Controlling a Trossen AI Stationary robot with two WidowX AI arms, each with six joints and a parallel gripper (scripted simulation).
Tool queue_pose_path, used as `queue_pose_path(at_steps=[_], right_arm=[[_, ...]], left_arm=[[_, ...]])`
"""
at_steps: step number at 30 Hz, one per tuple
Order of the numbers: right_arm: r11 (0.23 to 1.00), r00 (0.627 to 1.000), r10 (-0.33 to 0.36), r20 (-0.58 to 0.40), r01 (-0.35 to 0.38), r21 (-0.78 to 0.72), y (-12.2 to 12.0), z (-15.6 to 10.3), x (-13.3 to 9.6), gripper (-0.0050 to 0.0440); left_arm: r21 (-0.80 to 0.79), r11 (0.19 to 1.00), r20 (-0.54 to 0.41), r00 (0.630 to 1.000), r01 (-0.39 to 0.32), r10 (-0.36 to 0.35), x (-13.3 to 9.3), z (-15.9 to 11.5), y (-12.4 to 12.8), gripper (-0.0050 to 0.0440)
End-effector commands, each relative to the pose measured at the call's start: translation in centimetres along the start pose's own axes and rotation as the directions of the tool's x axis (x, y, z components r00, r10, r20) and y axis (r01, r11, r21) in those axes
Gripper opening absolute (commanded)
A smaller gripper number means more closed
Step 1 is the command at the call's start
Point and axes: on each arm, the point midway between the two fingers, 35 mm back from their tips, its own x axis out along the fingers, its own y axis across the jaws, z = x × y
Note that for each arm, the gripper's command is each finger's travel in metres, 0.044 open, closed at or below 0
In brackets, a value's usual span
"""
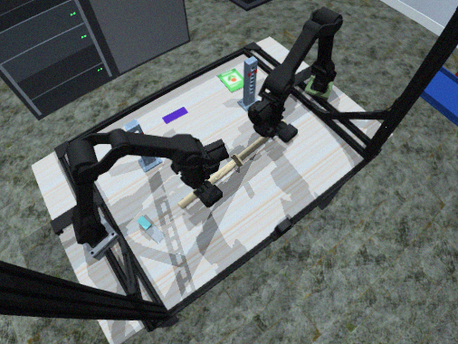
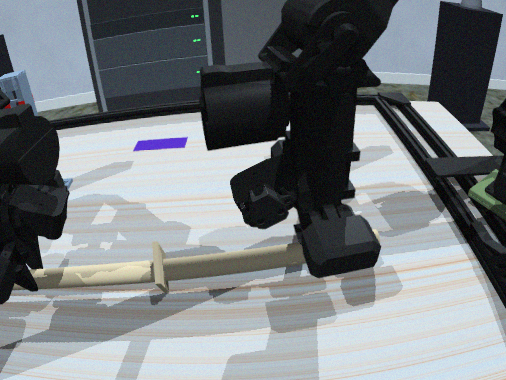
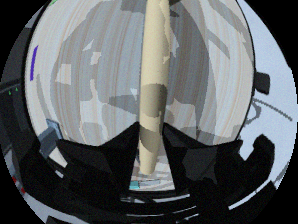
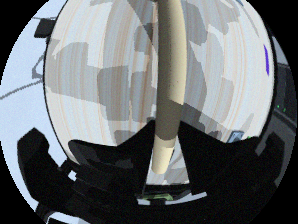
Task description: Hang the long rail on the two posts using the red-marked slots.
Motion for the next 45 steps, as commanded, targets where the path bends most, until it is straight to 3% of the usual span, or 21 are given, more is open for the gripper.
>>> queue_pose_path(at_steps=[1, 2, 6, 14, 22, 31, 42, 45], right_arm=[[1.000, 1.000, 0.000, -0.001, 0.000, 0.004, 0.0, 0.0, 0.1, 0.0032], [1.000, 1.000, 0.001, -0.002, -0.001, 0.004, 0.0, 0.0, 0.1, 0.0008], [1.000, 1.000, 0.001, -0.002, -0.001, 0.004, 0.0, 0.1, 0.0, 0.0000], [1.000, 1.000, 0.001, -0.002, -0.001, 0.005, -0.1, 0.1, -3.7, 0.0000], [1.000, 1.000, 0.001, -0.002, -0.001, 0.005, -0.1, 0.1, -3.7, 0.0000], [0.999, 1.000, 0.001, -0.002, -0.001, 0.041, -2.8, 1.4, -3.6, 0.0000], [0.995, 1.000, -0.002, -0.002, 0.002, 0.103, -1.7, 1.2, -3.8, 0.0000], [0.994, 0.999, -0.041, -0.008, 0.042, 0.103, -1.7, 1.2, -3.8, 0.0000]], left_arm=[[-0.002, 1.000, -0.006, 1.000, -0.003, 0.003, 0.2, -0.1, 0.0, 0.0032], [-0.001, 1.000, -0.006, 1.000, -0.002, 0.002, 0.3, 0.0, 0.0, 0.0008], [-0.001, 1.000, -0.006, 1.000, -0.002, 0.002, 0.2, 0.0, 0.0, 0.0000], [-0.001, 1.000, -0.006, 1.000, -0.002, 0.002, -3.5, 0.0, 0.1, 0.0000], [0.000, 1.000, -0.006, 1.000, -0.002, 0.002, -3.5, 0.0, 0.2, 0.0000], [0.035, 0.999, -0.005, 1.000, -0.002, 0.002, -3.5, -1.2, 4.0, 0.0000], [0.098, 0.995, -0.006, 1.000, -0.005, 0.005, -3.9, -0.9, 5.1, 0.0000], [0.098, 0.994, -0.004, 0.999, -0.044, 0.044, -3.8, -1.0, 5.0, 0.0000]])
